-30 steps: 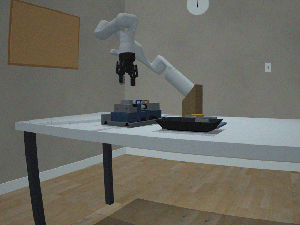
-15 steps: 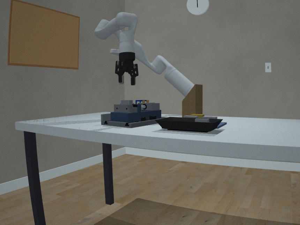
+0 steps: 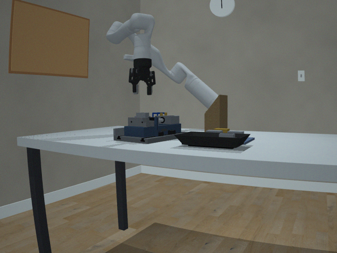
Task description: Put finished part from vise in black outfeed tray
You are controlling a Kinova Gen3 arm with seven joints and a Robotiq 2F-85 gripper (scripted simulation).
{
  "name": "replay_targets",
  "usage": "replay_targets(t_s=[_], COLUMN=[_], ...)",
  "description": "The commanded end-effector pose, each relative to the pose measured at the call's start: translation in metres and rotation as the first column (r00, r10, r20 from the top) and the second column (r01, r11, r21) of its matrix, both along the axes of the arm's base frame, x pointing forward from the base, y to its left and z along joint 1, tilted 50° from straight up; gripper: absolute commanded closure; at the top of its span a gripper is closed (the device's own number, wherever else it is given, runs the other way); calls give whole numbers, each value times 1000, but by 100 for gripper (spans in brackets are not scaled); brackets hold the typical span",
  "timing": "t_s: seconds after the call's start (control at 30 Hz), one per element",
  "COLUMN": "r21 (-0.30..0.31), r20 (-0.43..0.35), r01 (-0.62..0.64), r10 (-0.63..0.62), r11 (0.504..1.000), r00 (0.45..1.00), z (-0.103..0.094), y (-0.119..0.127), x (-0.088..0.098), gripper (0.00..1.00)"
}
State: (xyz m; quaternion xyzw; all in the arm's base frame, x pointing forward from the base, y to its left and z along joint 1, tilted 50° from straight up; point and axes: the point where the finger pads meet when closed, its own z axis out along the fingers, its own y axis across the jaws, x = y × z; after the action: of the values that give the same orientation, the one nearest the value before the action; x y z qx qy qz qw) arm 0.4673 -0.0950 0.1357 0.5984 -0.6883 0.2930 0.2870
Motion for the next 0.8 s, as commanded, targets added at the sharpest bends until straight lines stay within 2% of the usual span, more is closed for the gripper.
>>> replay_targets(t_s=[0.0,0.77], r21=[-4,-21], r20=[5,16], r01=[7,42], r10=[-7,-41], r11=[1000,999], r00=[1000,999], z=[2,8], y=[1,0], x=[-1,-7], gripper=[0,0])
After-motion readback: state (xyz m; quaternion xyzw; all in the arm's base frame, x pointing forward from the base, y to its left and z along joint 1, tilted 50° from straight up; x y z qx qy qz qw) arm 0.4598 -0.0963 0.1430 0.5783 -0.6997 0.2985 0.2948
